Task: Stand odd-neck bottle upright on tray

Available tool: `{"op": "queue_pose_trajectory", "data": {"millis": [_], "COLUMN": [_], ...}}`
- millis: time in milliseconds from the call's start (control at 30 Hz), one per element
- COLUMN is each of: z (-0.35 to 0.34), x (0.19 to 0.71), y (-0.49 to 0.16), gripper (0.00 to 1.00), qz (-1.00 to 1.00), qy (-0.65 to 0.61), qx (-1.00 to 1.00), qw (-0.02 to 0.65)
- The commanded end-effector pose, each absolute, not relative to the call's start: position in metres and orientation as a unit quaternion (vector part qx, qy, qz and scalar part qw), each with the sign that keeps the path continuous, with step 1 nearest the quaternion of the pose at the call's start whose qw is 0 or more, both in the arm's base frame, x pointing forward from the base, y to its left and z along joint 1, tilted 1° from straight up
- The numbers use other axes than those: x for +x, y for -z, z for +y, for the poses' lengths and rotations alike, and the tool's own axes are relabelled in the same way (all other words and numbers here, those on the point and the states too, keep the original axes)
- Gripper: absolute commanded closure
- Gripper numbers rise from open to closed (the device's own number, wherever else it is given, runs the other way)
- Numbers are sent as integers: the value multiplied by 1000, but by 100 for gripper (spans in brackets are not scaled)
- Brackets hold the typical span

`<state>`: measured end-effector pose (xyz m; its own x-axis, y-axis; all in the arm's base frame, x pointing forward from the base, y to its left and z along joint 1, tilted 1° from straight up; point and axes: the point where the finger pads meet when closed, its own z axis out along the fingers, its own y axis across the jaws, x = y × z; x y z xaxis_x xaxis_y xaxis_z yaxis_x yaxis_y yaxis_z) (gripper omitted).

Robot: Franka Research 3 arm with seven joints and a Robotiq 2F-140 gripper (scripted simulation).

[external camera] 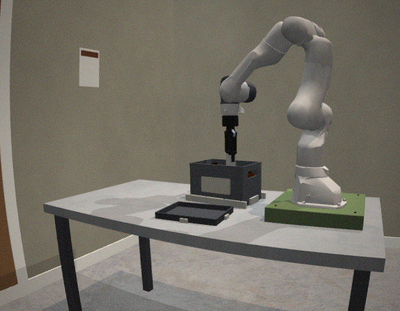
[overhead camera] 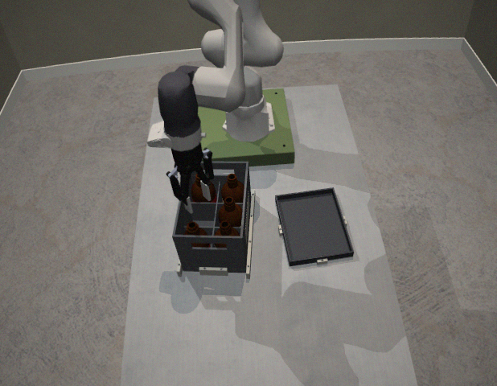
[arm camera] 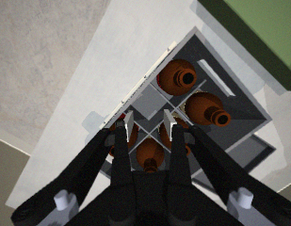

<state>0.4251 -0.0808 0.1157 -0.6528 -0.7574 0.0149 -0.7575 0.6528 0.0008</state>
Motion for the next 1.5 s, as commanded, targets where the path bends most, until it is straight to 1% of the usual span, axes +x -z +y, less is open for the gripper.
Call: {"op": "queue_pose_trajectory", "data": {"millis": [0,133,167,1467], "z": [-83,-83,-83,-83], "x": [424,424,424,424], "y": [-115,-115,-115,-115], "gripper": [56,56,90,90], "qz": [-908,-908,-908,-908], "qy": [-3,-3,-3,-3], "qx": [418,418,418,418], "qw": [7,7,7,7]}}
